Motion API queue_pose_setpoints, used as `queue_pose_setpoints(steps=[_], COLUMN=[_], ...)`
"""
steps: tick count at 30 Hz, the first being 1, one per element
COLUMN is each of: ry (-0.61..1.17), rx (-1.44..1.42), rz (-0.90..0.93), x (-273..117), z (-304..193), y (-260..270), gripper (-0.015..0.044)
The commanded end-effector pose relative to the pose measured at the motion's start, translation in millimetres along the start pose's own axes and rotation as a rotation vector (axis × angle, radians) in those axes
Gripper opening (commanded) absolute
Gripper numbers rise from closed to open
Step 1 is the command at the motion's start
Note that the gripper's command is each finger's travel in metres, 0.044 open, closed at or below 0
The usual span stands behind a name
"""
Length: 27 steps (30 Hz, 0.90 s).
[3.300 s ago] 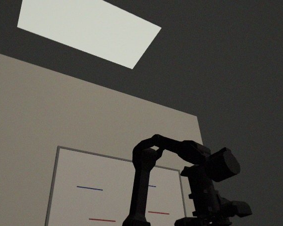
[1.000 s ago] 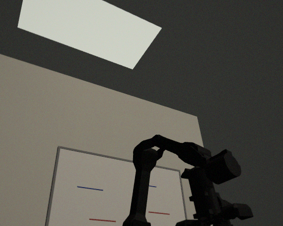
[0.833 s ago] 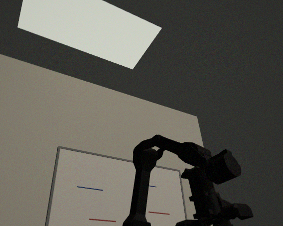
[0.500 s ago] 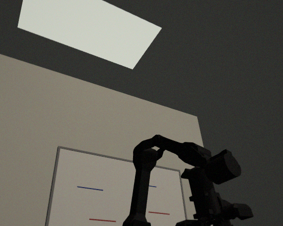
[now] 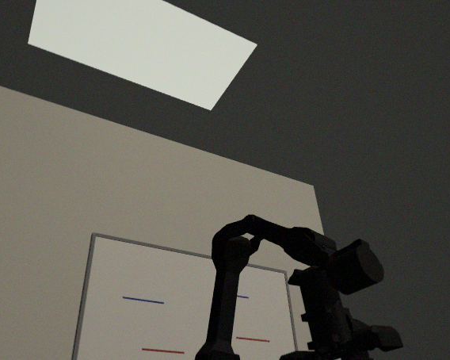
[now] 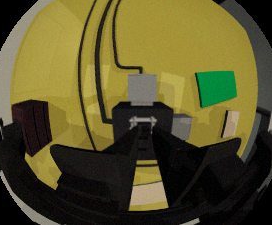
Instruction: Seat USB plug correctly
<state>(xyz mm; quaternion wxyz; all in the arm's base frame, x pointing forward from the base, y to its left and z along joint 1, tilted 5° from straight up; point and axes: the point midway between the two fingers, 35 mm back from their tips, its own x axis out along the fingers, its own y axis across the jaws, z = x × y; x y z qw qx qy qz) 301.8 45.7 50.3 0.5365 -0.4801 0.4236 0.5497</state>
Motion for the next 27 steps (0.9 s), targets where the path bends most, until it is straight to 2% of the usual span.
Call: queue_pose_setpoints(steps=[1, 27], ry=[0.0, 0.0], rx=[0.0, 0.0], rz=[0.0, -0.001], x=[0, -11], z=[0, 1], y=[0, 0], gripper=[0.0095, 0.0095])
